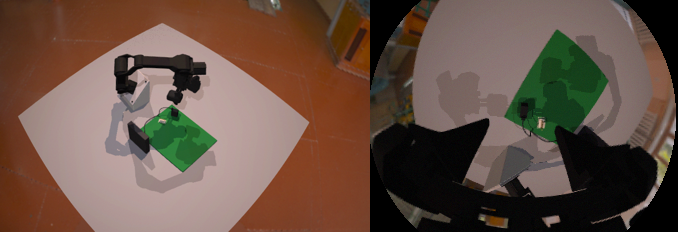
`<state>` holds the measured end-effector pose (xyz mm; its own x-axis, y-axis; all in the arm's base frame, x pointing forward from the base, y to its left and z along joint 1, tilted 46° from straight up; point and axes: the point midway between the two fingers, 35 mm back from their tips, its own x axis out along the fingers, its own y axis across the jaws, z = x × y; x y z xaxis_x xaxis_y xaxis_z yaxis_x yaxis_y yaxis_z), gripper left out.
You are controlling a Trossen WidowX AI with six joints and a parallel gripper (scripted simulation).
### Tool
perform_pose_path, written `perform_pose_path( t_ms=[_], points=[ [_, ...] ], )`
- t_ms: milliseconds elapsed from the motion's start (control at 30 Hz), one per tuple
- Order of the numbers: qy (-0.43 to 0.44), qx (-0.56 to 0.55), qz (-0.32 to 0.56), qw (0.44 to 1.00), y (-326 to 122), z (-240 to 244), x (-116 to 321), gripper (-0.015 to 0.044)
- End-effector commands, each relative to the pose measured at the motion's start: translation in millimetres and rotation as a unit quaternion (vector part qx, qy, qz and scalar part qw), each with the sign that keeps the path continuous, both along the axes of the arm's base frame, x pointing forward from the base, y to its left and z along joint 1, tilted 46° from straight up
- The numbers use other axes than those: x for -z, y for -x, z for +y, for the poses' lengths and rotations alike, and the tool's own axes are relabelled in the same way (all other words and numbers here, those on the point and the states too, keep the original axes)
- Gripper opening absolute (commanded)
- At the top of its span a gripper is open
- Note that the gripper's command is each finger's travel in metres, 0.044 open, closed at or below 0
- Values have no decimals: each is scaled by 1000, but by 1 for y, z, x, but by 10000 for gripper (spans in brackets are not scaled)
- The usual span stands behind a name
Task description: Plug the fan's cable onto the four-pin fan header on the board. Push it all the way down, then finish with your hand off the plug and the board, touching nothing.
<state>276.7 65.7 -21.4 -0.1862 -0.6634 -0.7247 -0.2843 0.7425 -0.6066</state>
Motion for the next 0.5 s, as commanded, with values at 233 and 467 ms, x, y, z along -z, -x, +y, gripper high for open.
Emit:
perform_pose_path(
  t_ms=[233,467],
  points=[
    [10,4,10,1000,22,-55,49,440],
    [9,4,10,1000,22,-57,52,440]
  ],
)
